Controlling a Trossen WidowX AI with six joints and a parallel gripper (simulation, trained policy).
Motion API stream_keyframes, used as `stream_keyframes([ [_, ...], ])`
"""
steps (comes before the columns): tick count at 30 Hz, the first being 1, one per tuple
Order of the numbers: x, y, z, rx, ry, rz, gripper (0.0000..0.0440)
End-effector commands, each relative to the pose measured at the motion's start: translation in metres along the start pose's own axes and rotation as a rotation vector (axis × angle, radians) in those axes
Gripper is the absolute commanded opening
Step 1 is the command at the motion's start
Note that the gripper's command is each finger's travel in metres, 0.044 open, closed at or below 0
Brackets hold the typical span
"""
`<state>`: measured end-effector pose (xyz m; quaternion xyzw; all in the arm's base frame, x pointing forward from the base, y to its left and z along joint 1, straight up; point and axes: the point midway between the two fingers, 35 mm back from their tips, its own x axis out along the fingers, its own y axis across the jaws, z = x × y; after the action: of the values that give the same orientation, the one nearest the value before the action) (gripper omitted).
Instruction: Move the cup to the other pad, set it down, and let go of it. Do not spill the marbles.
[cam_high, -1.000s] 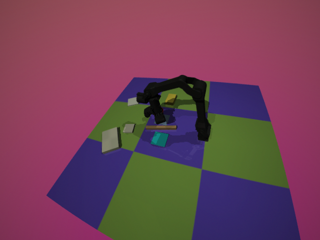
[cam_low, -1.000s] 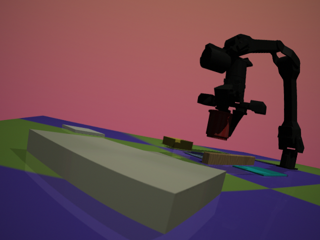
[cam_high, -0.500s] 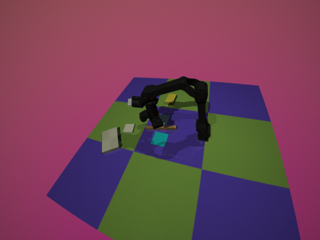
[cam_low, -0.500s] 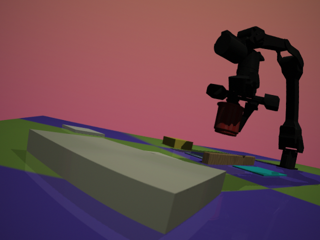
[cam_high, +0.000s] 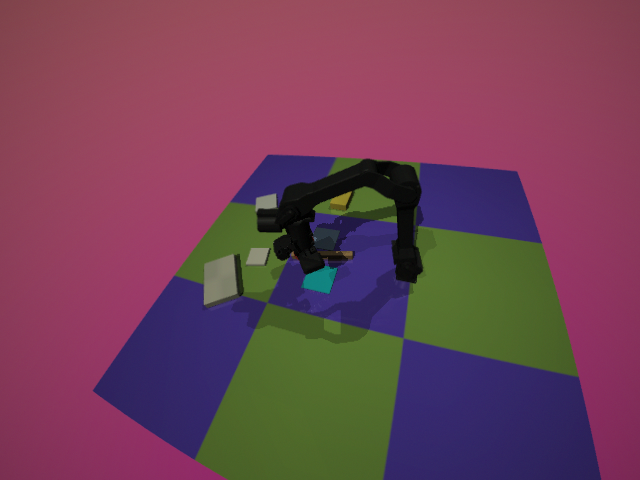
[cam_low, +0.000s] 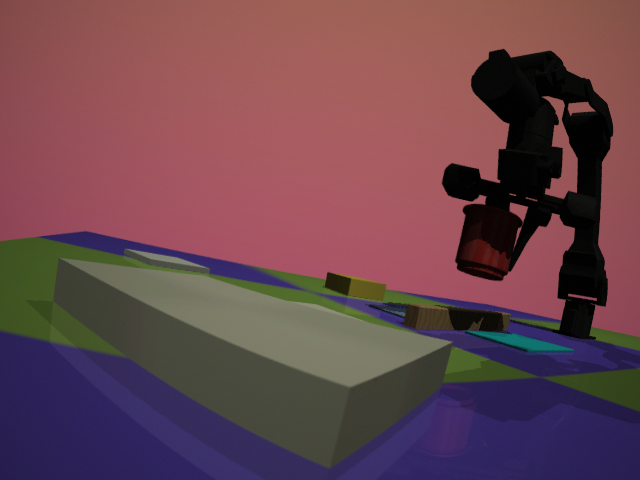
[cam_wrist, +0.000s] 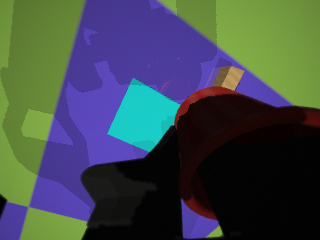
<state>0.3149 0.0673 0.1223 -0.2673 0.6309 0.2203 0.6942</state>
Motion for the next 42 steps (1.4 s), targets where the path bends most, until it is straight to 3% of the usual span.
stream_keyframes([
  [1, 0.001, 0.012, 0.006, -0.009, -0.017, 0.0, 0.0],
  [26, 0.052, 0.059, -0.009, -0.003, 0.001, -0.011, 0.0006],
  [34, 0.056, 0.058, -0.009, 0.015, -0.036, -0.02, 0.006],
  [38, 0.049, 0.055, -0.004, 0.028, -0.079, -0.021, 0.012],
  [42, 0.042, 0.055, -0.003, 0.031, -0.115, -0.015, 0.0134],
])
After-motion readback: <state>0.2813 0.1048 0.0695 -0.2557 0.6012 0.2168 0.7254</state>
